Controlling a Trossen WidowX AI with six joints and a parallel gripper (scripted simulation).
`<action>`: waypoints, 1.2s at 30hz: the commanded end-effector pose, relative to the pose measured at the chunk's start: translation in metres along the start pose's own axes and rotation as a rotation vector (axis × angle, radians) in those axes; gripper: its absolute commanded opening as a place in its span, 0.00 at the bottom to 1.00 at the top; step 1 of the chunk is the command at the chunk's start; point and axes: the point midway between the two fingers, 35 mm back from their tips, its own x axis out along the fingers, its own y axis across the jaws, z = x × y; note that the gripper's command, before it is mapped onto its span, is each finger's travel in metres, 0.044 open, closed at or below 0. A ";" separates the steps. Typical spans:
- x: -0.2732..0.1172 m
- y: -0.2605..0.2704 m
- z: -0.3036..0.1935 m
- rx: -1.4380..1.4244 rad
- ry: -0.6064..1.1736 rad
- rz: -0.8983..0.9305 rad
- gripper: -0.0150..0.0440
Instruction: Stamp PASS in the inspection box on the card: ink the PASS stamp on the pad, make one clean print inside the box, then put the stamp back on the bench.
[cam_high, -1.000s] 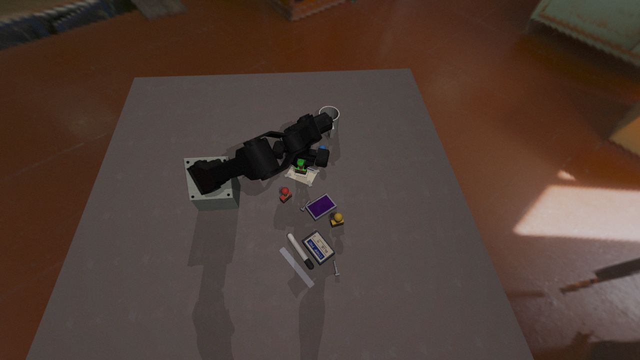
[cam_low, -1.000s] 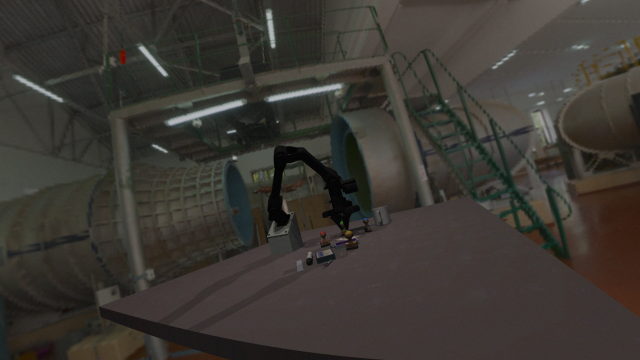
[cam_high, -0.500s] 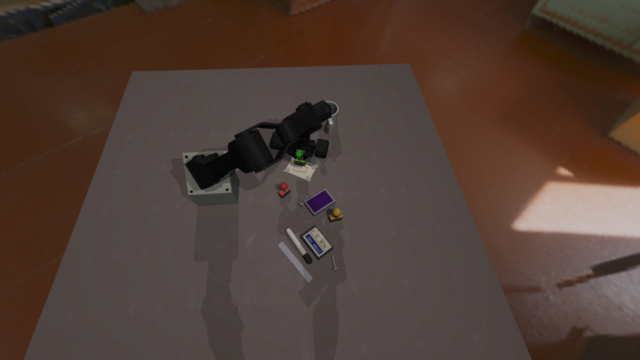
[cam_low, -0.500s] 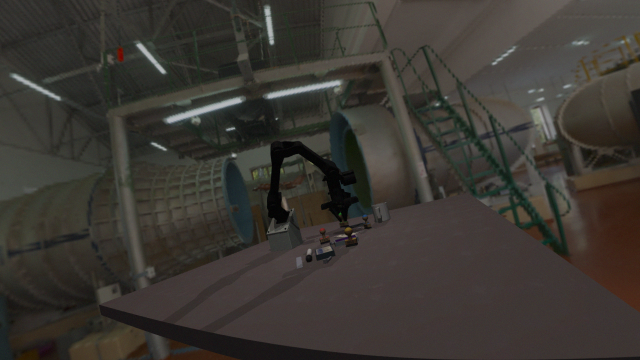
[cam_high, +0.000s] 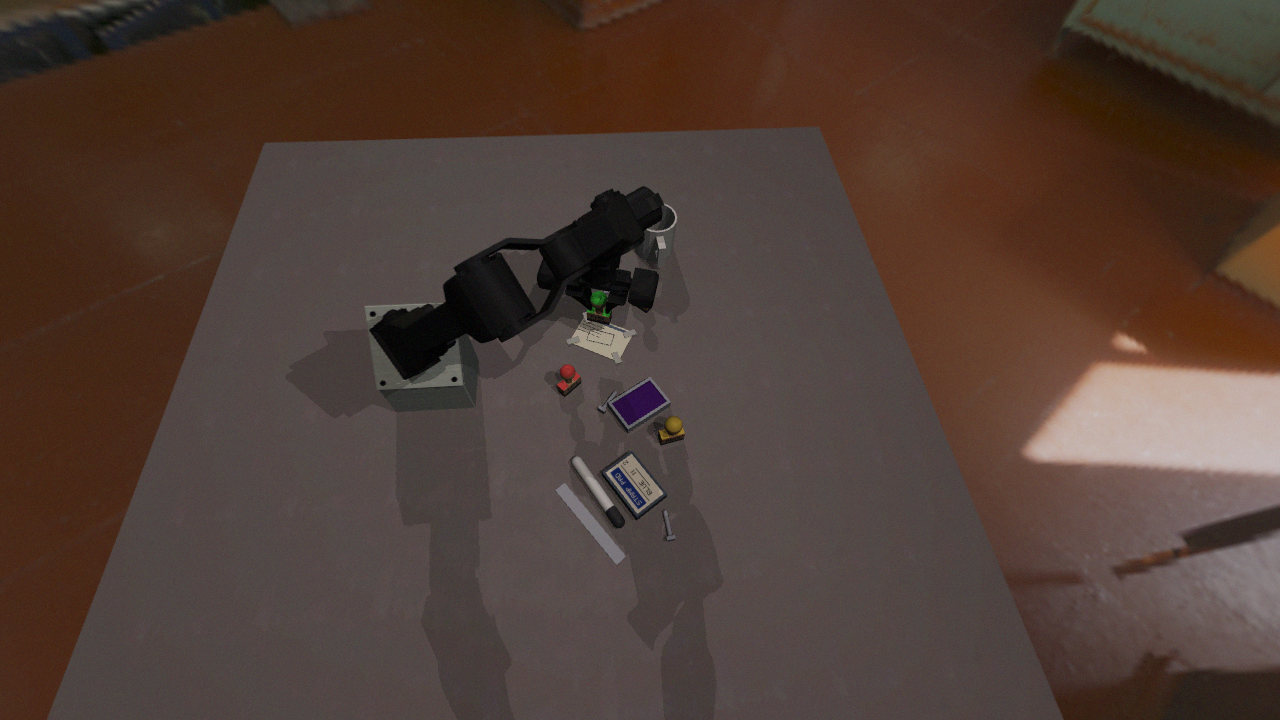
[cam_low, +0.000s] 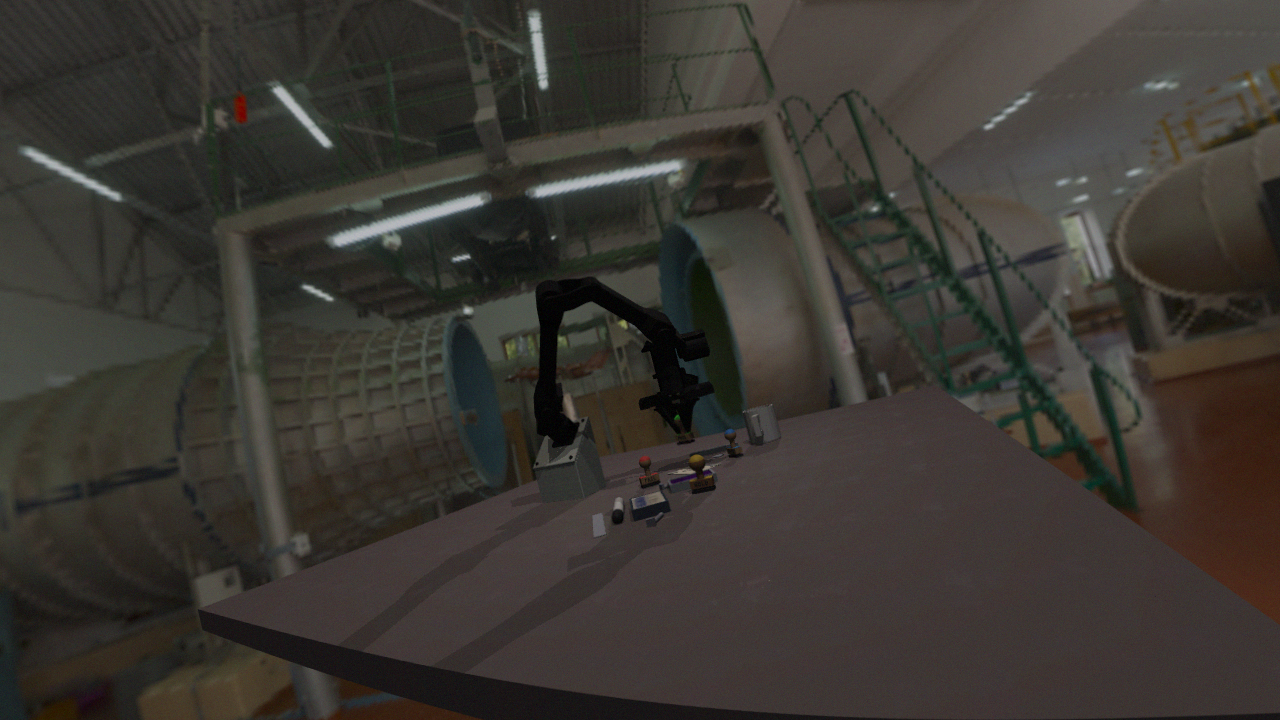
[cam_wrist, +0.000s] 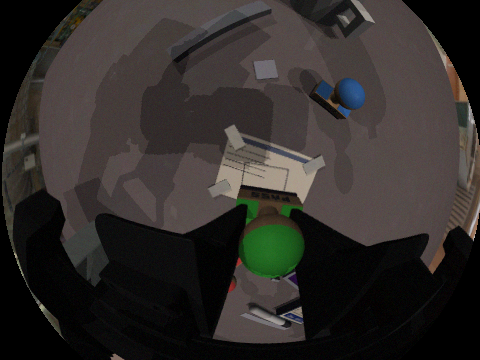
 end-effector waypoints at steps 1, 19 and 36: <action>-0.007 -0.001 0.000 0.008 -0.007 0.001 0.25; -0.012 -0.075 -0.007 0.012 -0.010 -0.001 0.25; -0.005 -0.120 -0.021 0.016 -0.005 -0.004 0.25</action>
